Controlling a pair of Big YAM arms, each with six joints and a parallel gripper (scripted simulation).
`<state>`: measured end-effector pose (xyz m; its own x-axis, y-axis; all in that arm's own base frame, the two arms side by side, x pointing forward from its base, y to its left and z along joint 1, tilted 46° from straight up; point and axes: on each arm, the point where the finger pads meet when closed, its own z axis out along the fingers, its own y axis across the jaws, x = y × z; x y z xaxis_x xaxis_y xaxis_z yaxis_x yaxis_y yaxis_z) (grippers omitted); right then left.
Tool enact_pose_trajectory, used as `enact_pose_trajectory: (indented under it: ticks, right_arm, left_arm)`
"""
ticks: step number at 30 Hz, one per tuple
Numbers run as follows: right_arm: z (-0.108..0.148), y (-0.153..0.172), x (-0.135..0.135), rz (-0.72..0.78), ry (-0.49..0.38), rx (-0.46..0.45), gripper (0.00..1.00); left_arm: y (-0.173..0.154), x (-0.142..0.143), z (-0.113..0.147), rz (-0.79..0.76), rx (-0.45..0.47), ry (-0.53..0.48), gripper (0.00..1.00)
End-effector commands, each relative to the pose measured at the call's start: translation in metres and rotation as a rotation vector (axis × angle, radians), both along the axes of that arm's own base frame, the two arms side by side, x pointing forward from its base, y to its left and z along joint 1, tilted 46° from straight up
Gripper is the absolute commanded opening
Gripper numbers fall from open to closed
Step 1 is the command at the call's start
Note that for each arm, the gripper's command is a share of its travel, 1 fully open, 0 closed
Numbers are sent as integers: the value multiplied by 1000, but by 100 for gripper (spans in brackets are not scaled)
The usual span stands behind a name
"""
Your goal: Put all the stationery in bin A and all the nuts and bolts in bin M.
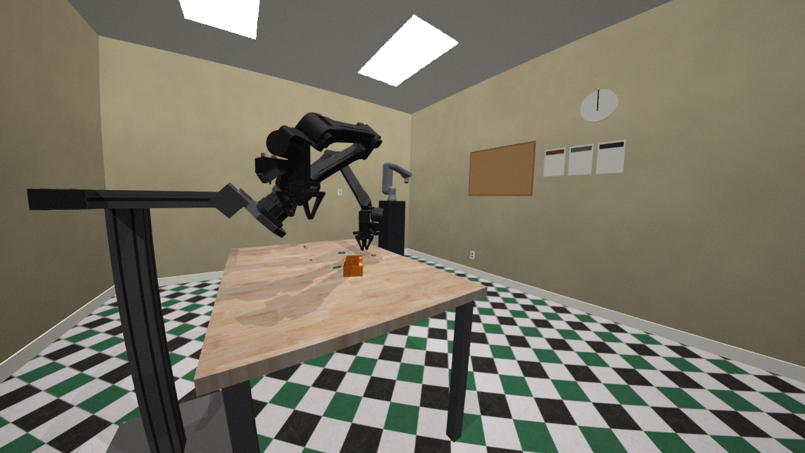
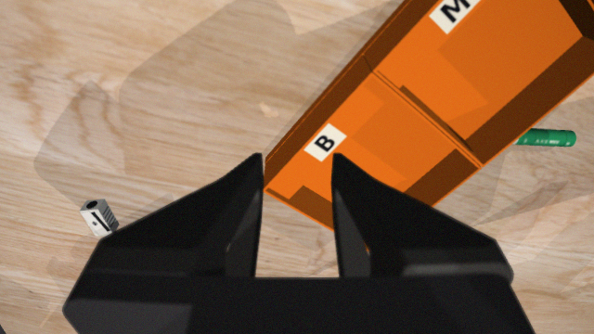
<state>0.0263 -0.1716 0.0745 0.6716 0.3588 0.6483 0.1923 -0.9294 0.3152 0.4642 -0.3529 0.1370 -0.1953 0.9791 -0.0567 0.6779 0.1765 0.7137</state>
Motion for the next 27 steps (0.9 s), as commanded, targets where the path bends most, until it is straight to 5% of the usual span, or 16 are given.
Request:
enact_pose_trajectory:
  ticks: [1,11,14,16,22,27]
  right_arm:
    - [8,-12,-10,-23,7,-6,100]
    - [8,-12,-10,-23,7,-6,100]
    - [8,-12,-10,-23,7,-6,100]
    - [8,-12,-10,-23,7,-6,100]
    - [8,-12,-10,-23,7,-6,100]
    - [8,-12,-10,-23,7,-6,100]
  left_arm:
    - [21,10,19,112,-110,-26,29]
    - [72,53,85,101,-116,-49,29]
    - [76,60,67,102,-90,-18,29]
    - [89,64,98,101,-113,-48,29]
    - [122,84,130,100,-114,-56,29]
    - [106,73,88,73,-67,9,29]
